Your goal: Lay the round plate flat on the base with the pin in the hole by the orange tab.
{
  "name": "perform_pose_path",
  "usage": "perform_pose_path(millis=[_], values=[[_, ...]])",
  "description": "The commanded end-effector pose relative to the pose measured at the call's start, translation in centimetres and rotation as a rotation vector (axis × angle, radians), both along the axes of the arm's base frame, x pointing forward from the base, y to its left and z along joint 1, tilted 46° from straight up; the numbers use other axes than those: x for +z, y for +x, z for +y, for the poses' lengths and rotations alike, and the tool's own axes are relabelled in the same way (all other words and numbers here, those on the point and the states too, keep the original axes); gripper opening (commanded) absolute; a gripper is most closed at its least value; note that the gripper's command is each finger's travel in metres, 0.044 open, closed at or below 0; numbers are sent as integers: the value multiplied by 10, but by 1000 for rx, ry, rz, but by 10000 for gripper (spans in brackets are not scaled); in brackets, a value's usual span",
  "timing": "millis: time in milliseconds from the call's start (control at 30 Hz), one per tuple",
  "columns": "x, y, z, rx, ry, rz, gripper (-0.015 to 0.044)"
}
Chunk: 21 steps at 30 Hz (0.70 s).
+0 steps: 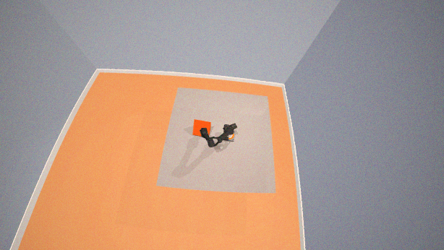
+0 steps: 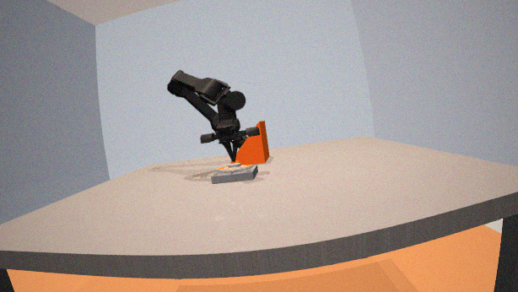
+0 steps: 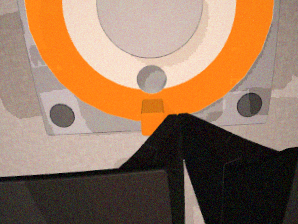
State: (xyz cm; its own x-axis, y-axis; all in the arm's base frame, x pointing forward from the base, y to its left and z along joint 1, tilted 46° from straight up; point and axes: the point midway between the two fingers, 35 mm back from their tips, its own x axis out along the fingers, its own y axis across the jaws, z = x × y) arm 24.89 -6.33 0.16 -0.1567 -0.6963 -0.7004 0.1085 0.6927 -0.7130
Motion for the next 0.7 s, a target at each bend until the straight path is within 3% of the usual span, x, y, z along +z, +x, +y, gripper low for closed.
perform_pose_path(millis=[0,667], values=[[-8,-6,3,-7,0,17,0],[-14,-3,9,-7,1,17,0]])
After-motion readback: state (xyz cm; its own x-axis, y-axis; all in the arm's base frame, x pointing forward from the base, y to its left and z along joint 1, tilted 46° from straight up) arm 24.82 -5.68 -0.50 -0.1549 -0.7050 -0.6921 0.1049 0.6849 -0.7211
